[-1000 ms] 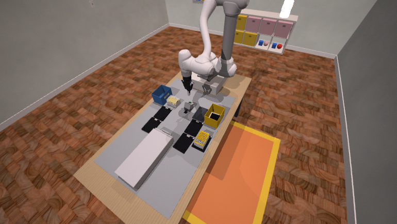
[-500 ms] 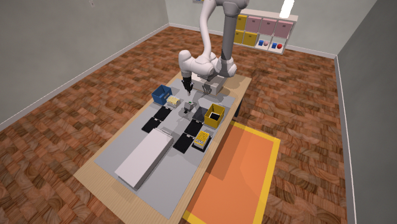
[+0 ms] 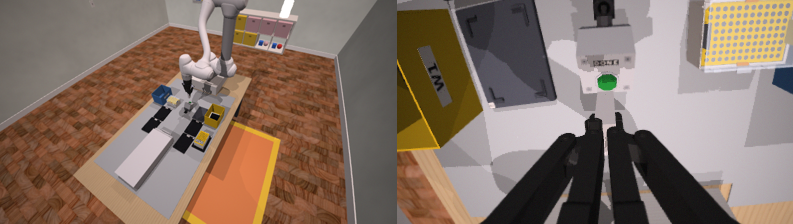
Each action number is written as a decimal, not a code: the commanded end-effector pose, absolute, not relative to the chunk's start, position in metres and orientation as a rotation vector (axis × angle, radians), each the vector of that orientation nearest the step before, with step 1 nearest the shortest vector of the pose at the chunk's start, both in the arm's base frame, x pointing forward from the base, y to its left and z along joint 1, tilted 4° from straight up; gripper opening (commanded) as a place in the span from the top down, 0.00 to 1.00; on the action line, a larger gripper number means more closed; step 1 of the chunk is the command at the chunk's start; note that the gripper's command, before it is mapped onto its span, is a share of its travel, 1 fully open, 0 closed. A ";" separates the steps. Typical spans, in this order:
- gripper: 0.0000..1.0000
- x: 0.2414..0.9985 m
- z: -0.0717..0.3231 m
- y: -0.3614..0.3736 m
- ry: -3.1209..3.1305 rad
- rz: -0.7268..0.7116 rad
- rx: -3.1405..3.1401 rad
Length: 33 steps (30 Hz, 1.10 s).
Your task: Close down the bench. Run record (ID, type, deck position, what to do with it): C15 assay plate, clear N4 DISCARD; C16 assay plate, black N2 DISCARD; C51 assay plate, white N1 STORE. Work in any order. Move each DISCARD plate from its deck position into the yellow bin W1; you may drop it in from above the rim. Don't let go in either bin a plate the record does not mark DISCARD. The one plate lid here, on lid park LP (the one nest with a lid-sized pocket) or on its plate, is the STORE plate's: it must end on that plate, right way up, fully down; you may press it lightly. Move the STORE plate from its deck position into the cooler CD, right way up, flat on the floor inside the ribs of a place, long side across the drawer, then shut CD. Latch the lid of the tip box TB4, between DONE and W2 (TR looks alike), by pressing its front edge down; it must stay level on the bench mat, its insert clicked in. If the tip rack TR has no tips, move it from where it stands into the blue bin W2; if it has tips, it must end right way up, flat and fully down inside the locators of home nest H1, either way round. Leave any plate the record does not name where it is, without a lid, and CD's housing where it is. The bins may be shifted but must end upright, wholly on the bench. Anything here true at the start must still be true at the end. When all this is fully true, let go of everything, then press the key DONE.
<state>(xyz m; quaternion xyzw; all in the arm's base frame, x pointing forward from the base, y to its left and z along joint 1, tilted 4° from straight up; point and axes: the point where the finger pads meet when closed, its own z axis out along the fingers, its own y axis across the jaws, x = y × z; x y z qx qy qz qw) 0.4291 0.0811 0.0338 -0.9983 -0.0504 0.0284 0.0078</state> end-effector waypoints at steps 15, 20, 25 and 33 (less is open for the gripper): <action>1.00 0.425 -0.011 0.080 -0.157 0.092 -3.121; 1.00 0.425 -0.018 0.081 -0.157 0.092 -3.121; 1.00 0.425 -0.018 0.081 -0.157 0.092 -3.121; 1.00 0.425 -0.018 0.081 -0.157 0.092 -3.121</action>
